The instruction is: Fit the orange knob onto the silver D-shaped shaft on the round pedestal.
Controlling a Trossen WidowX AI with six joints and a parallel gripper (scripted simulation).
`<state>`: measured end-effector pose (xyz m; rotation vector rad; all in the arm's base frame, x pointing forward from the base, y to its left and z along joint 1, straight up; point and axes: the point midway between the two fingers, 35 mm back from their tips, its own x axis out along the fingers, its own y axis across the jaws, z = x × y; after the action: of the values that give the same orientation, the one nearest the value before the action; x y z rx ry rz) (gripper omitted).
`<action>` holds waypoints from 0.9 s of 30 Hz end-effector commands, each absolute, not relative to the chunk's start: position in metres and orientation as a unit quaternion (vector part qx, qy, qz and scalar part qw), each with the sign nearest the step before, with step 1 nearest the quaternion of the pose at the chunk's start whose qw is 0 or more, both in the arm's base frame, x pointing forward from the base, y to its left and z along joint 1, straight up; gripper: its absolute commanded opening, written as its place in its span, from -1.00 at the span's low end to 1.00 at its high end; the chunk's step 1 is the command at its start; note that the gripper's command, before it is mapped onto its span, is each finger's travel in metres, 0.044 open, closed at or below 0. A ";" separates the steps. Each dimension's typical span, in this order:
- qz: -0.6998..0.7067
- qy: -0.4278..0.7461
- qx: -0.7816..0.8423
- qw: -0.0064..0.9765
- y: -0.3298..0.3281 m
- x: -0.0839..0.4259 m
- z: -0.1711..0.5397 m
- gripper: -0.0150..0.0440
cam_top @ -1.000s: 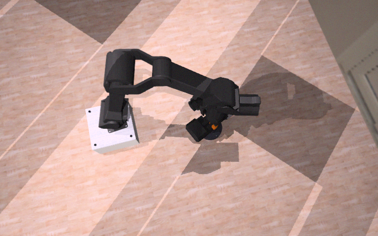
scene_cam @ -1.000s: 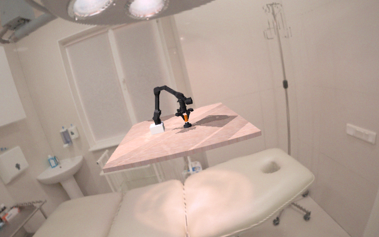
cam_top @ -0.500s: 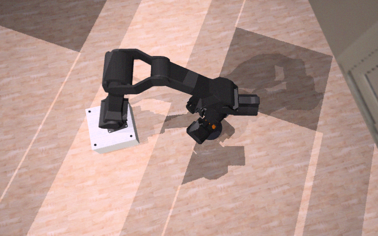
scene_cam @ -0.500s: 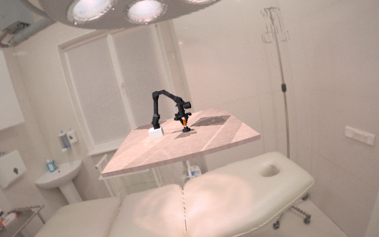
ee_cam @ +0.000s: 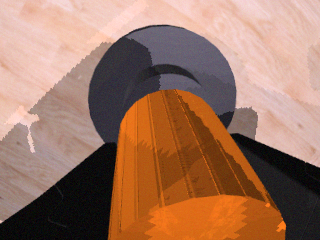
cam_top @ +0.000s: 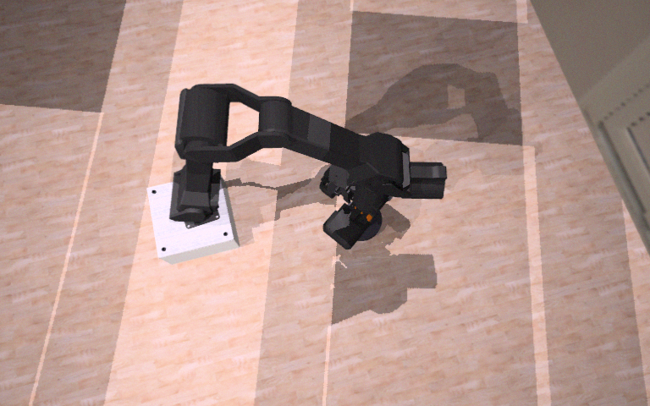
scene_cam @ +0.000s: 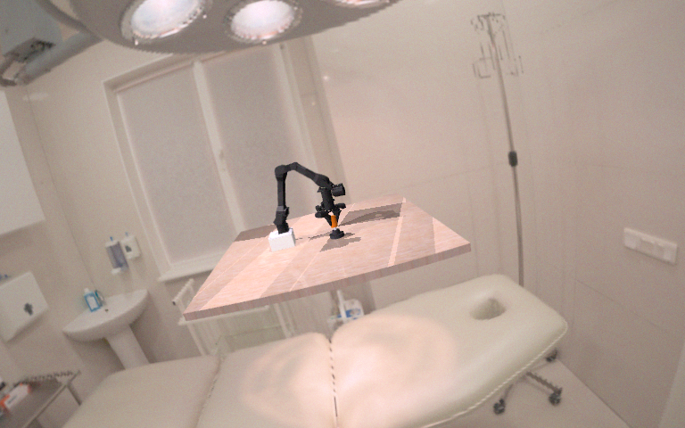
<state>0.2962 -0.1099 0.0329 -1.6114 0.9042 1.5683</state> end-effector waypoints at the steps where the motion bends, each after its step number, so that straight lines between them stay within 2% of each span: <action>1: 0.605 0.347 -0.625 0.350 -0.110 0.299 0.032 -0.49; 27: 0.610 0.339 -0.629 0.342 -0.109 0.295 0.035 -0.49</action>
<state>0.2940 -0.1088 0.0306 -1.6129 0.8998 1.5789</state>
